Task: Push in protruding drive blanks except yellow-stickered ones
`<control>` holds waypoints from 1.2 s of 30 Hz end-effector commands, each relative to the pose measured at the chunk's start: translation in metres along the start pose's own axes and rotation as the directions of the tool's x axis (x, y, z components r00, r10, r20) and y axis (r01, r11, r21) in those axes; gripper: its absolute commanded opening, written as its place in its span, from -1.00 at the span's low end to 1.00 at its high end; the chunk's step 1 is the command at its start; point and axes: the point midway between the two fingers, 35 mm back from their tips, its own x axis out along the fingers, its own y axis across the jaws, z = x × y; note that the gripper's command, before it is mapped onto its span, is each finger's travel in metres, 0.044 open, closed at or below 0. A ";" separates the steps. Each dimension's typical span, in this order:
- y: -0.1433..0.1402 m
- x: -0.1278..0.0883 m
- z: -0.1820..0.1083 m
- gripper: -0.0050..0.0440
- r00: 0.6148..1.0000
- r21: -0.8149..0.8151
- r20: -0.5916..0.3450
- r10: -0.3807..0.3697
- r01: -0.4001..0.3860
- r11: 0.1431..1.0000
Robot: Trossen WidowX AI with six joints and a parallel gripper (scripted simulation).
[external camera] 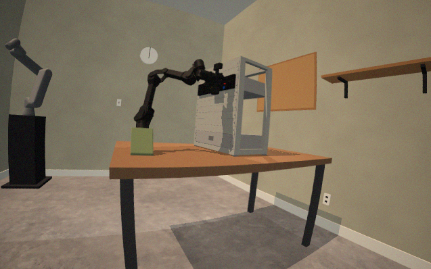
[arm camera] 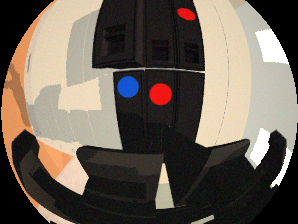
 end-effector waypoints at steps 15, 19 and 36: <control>-0.015 -0.056 0.009 -0.80 0.999 -0.035 0.007 -0.036 0.036 0.999; -0.014 -0.068 0.009 -0.80 0.999 -0.035 0.007 -0.036 0.036 0.999; -0.014 -0.077 0.009 -0.80 0.999 -0.035 0.007 -0.036 0.036 0.999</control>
